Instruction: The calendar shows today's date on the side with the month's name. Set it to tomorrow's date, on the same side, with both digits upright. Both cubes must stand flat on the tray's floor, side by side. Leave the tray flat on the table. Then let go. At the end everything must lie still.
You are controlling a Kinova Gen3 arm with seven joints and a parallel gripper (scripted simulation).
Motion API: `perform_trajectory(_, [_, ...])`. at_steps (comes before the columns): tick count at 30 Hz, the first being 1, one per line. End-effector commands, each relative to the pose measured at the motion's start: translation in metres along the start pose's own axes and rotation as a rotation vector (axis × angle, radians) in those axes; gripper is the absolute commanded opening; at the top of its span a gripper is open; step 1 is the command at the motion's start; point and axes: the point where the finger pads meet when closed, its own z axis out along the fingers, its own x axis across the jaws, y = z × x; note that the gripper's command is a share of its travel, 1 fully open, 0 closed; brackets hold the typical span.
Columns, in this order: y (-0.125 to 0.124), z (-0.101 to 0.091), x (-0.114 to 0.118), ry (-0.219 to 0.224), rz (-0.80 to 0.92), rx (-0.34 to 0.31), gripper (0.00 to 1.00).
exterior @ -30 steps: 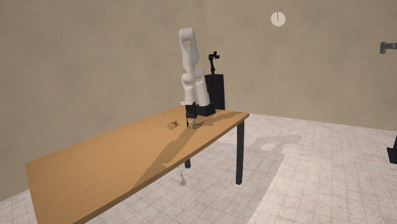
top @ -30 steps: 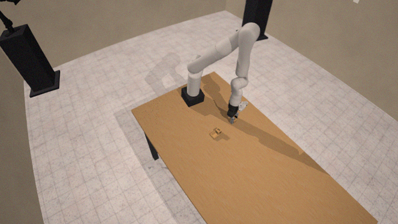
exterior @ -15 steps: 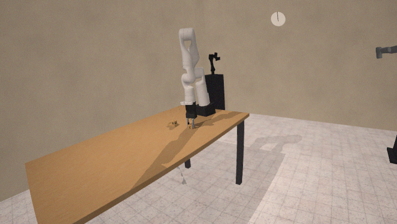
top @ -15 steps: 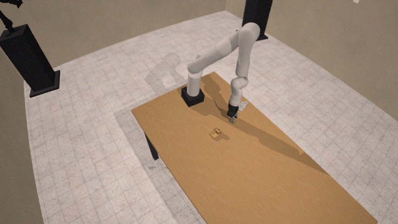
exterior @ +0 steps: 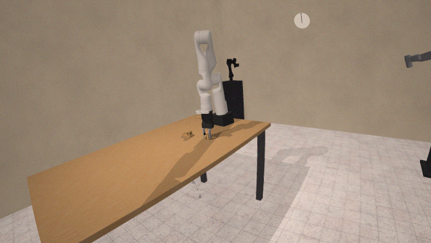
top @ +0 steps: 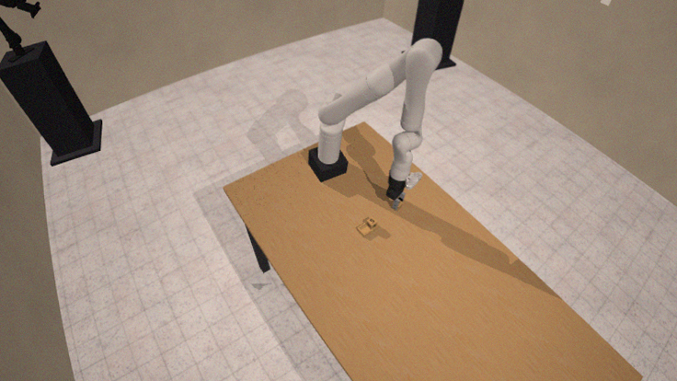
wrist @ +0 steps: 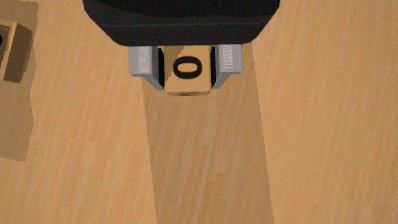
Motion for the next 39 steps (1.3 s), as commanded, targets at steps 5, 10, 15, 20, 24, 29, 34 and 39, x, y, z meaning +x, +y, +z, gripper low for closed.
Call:
perform_trajectory(5, [-0.003, 0.0, 0.0, 0.0, -0.005, 0.007, 0.6])
perform_trajectory(10, [-0.003, 0.0, 0.0, 0.0, -0.005, 0.007, 0.6])
perform_trajectory(15, [-0.003, 0.0, -0.001, -0.001, -0.005, 0.006, 0.6])
perform_trajectory(20, [-0.002, -0.003, -0.002, -0.006, -0.004, 0.004, 0.6])
perform_trajectory(24, [-0.001, -0.008, -0.002, -0.006, -0.004, 0.003, 0.6])
perform_trajectory(29, [0.0, -0.013, -0.002, -0.006, -0.004, 0.002, 0.6])
perform_trajectory(34, [0.0, -0.025, -0.002, -0.006, -0.004, 0.001, 0.6])
perform_trajectory(39, [0.0, -0.039, -0.002, -0.007, -0.004, 0.002, 0.6])
